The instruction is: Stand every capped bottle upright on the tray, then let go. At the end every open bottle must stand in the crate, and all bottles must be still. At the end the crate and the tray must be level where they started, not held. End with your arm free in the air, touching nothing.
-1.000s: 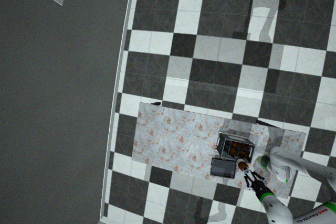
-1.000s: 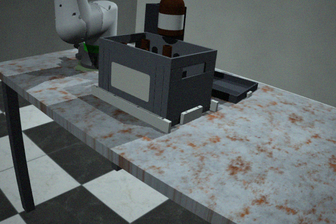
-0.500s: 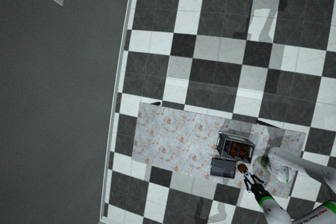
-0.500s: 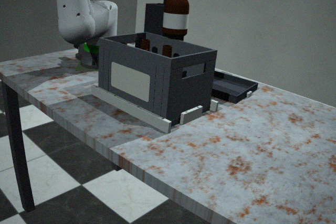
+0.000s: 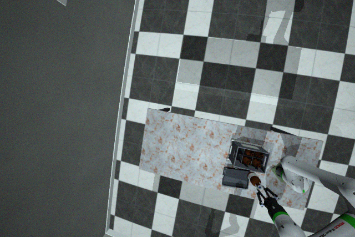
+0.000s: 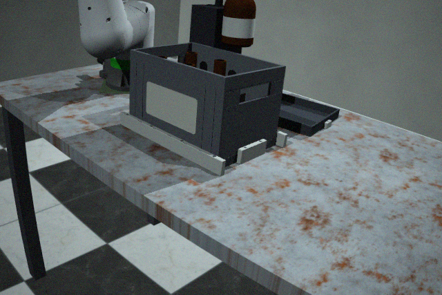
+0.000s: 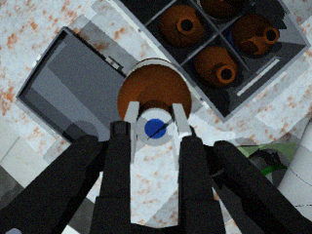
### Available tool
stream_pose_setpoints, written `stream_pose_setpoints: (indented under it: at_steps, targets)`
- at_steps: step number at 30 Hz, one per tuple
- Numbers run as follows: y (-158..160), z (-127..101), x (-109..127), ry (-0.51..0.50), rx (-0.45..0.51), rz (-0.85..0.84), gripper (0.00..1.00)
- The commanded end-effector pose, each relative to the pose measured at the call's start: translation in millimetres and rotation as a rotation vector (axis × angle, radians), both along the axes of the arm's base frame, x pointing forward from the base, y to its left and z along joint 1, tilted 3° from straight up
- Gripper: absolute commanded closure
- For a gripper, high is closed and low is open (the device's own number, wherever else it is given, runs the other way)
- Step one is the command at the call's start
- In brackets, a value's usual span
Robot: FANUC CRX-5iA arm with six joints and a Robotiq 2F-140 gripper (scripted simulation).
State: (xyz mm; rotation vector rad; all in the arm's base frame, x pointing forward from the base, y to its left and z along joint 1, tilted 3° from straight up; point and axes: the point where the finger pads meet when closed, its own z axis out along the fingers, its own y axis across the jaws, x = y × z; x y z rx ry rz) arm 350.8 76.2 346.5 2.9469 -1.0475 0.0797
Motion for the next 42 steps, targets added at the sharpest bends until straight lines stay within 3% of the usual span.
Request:
stream_pose_setpoints:
  at_steps: [1,42]
  targets:
    - [7.6,0.0,0.7,-0.001,0.0,0.0,1.0]
    - [74.8,-2.4,-8.5,-0.001,0.0,0.0,1.0]
